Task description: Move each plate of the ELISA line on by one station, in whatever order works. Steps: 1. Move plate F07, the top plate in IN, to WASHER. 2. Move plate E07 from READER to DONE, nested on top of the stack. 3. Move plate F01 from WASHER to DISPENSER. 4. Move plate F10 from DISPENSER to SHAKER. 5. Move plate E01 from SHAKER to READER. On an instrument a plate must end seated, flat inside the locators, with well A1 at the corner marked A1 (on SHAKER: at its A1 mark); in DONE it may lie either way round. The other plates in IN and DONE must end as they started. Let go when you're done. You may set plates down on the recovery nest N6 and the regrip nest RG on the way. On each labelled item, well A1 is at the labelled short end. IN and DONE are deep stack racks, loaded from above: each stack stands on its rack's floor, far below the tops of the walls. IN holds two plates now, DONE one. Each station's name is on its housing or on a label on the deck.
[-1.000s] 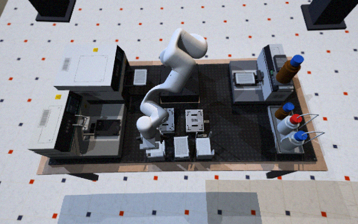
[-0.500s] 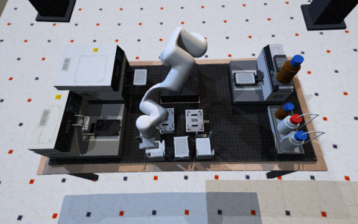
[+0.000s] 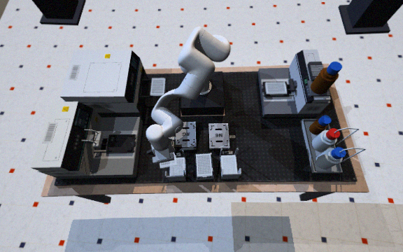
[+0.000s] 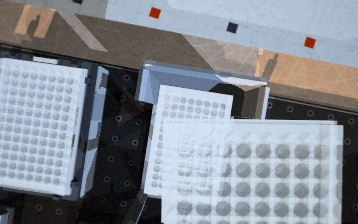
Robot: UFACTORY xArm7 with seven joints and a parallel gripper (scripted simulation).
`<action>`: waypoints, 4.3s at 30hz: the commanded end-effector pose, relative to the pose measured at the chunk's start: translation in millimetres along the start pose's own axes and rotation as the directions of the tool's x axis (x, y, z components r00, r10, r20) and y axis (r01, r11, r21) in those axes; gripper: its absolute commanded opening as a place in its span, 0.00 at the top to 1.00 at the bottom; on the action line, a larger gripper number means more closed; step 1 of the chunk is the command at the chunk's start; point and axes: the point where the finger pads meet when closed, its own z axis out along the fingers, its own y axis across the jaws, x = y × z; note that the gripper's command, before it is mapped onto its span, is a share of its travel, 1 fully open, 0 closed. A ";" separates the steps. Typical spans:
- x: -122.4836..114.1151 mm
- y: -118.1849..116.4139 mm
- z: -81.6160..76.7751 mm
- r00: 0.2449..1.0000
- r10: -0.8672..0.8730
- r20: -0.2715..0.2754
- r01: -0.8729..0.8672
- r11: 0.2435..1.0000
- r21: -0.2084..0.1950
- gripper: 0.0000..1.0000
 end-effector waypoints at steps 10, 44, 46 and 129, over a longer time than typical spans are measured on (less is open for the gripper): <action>-26.3 25.9 -2.3 0.990 -0.141 -0.006 0.141 0.990 -0.003 1.00; -94.3 87.1 -2.0 0.881 -0.472 -0.003 0.472 0.881 -0.005 1.00; -96.8 89.4 -2.1 0.876 -0.483 -0.003 0.483 0.876 -0.005 1.00; -157.2 269.2 -3.0 0.202 -0.979 0.004 0.979 0.202 -0.006 1.00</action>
